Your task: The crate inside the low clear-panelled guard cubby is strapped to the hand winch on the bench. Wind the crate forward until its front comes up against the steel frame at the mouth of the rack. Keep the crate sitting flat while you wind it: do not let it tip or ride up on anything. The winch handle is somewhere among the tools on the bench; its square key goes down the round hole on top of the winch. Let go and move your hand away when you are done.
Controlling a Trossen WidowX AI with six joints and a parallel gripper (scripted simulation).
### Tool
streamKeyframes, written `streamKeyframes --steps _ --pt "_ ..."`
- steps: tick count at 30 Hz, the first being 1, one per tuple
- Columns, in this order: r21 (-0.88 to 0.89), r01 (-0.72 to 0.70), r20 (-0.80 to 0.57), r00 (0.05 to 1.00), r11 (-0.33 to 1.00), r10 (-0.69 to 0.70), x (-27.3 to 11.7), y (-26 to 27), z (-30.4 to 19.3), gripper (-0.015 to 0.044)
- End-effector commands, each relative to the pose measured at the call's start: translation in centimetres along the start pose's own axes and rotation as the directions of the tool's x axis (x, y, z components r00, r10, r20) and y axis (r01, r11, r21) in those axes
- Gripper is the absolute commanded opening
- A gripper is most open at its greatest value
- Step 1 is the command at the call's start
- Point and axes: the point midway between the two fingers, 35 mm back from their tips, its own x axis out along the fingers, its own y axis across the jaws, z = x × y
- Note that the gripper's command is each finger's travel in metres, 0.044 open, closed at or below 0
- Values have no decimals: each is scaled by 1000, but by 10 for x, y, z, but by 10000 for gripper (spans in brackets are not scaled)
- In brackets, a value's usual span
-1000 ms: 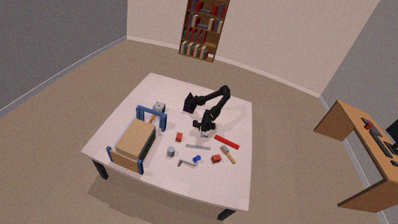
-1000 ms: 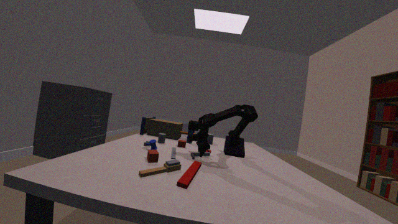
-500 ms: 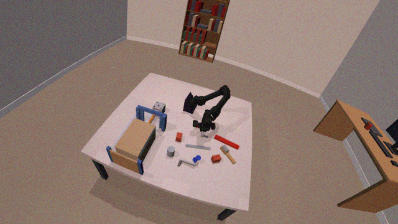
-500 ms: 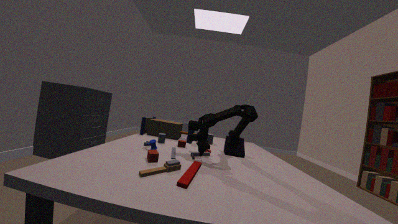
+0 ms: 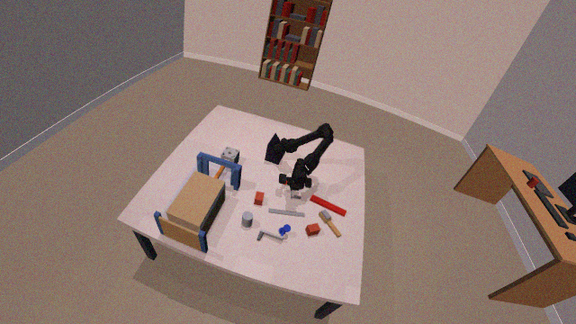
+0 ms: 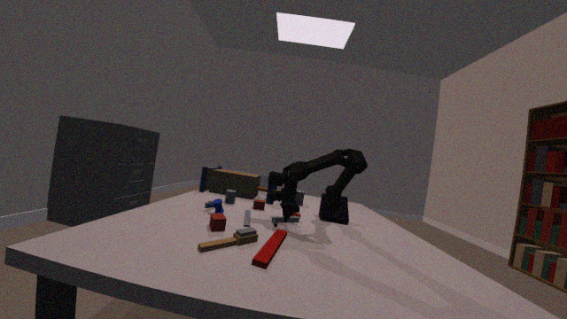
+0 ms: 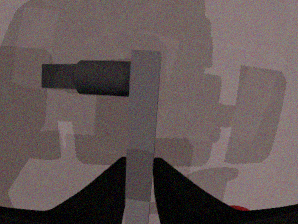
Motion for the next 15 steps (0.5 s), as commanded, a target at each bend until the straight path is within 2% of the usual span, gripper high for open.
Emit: streamKeyframes --steps 1,6,12,15 --pt "-2 -3 0 1000 1000 3 0 1 0 0" --pt "-2 18 -5 1000 1000 -18 -32 -5 5 0" --pt "4 16 -13 1000 1000 -16 -114 -2 2 0" --pt "4 11 -12 1000 1000 -11 -124 0 0 0"
